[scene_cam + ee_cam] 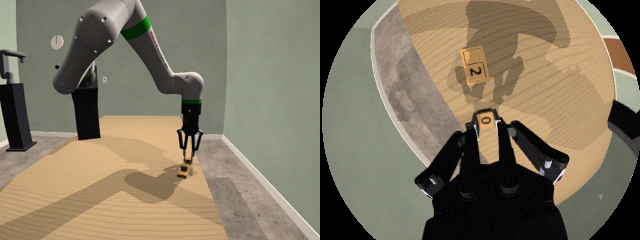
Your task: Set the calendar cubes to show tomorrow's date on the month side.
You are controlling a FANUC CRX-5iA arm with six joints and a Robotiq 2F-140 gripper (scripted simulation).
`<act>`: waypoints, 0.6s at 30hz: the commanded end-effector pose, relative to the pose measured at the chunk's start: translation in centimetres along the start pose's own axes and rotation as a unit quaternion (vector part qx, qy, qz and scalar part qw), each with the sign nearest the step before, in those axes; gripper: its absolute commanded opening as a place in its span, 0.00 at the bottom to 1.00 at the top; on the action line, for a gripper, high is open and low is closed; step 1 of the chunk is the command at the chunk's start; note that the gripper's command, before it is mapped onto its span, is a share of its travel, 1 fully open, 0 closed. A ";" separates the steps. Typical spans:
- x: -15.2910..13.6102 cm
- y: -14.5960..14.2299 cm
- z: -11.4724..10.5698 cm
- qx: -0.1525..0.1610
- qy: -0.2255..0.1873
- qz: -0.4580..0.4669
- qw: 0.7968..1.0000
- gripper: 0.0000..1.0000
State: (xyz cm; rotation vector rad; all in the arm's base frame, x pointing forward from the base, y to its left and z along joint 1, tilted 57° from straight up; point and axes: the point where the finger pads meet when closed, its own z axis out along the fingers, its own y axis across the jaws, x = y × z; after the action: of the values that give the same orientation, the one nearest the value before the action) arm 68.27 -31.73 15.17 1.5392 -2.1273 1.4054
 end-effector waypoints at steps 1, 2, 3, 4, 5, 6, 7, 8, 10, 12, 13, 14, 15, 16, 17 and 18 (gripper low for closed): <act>0.0 0.0 0.0 0.000 0.000 0.000 1.000 0.24; 0.0 0.0 0.0 0.000 0.000 0.000 1.000 0.24; 0.0 0.0 0.0 0.000 0.000 0.000 1.000 0.26; 0.0 0.0 0.0 0.000 0.000 0.000 1.000 0.26; 0.0 0.0 0.0 0.000 0.000 0.000 1.000 0.26; 0.0 0.0 0.0 0.000 0.000 0.000 1.000 0.29; 0.0 0.0 0.0 0.000 0.000 0.000 1.000 0.29; 0.0 0.0 0.0 0.000 0.000 0.000 1.000 0.29; 0.0 0.0 0.0 0.000 0.000 0.000 1.000 0.29; 0.0 0.0 0.0 0.000 0.000 0.000 1.000 0.31; 0.0 0.0 0.0 0.000 0.000 0.000 1.000 0.31; 0.0 0.0 0.0 0.000 0.000 0.000 1.000 0.33; 0.0 0.0 0.0 0.000 0.000 0.000 1.000 0.33; 0.0 0.0 0.0 0.000 0.000 0.000 1.000 0.33; 0.0 0.0 0.0 0.000 0.000 0.000 1.000 0.35; 0.0 0.0 0.0 0.000 0.000 0.000 1.000 0.35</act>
State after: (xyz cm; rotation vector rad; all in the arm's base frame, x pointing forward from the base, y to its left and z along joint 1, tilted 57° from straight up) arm 68.27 -31.73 15.17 1.5392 -2.1273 1.4054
